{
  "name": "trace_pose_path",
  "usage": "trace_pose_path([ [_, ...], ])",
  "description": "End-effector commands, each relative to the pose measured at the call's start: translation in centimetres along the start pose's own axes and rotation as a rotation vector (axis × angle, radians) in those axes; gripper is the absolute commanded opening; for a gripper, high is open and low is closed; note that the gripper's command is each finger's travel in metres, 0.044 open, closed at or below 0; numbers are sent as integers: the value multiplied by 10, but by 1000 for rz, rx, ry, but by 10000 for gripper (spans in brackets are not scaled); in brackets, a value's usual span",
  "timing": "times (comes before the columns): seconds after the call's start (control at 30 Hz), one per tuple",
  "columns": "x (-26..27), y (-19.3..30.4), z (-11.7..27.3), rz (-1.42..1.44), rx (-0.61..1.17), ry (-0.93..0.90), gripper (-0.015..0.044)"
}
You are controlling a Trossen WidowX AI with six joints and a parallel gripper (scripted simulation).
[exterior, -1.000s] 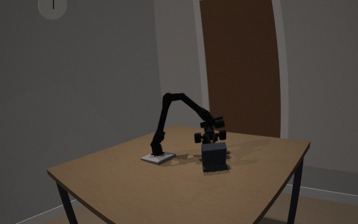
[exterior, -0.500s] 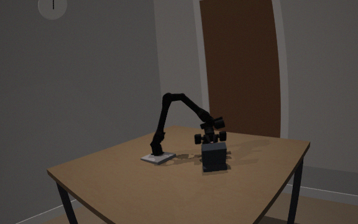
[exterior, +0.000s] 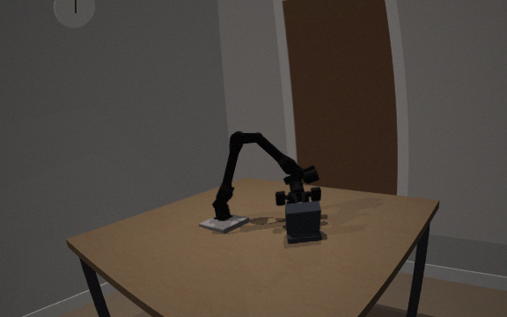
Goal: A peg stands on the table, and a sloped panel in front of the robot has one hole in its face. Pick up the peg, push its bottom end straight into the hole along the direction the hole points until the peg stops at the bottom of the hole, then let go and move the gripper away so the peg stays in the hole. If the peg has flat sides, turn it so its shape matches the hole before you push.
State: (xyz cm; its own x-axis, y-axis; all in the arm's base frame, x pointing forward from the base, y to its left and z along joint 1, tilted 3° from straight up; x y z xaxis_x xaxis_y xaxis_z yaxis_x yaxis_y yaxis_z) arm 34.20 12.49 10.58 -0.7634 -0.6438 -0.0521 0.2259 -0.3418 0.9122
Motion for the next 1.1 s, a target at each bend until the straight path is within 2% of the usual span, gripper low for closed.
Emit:
trace_pose_path([
  [0.0, 1, -2, -2, 9, -4, -2, 0],
  [0.53, 1, -1, -3, 3, 0, -2, 0],
  [1.07, 0, -1, -1, 3, -2, -2, 420],
])
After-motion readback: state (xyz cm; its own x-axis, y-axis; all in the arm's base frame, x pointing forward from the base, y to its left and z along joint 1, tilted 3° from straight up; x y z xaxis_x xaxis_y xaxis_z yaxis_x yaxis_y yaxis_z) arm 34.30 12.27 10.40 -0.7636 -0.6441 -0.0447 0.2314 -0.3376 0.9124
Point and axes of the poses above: the point midway between the two fingers, 35 mm back from their tips, its own z axis back along the fingers, its own x axis across the jaws, y = z × x, the point moved 5 cm from there along z, back along the fingers, and after that the axes turned 3 degrees about -z, right-handed, at the moved point
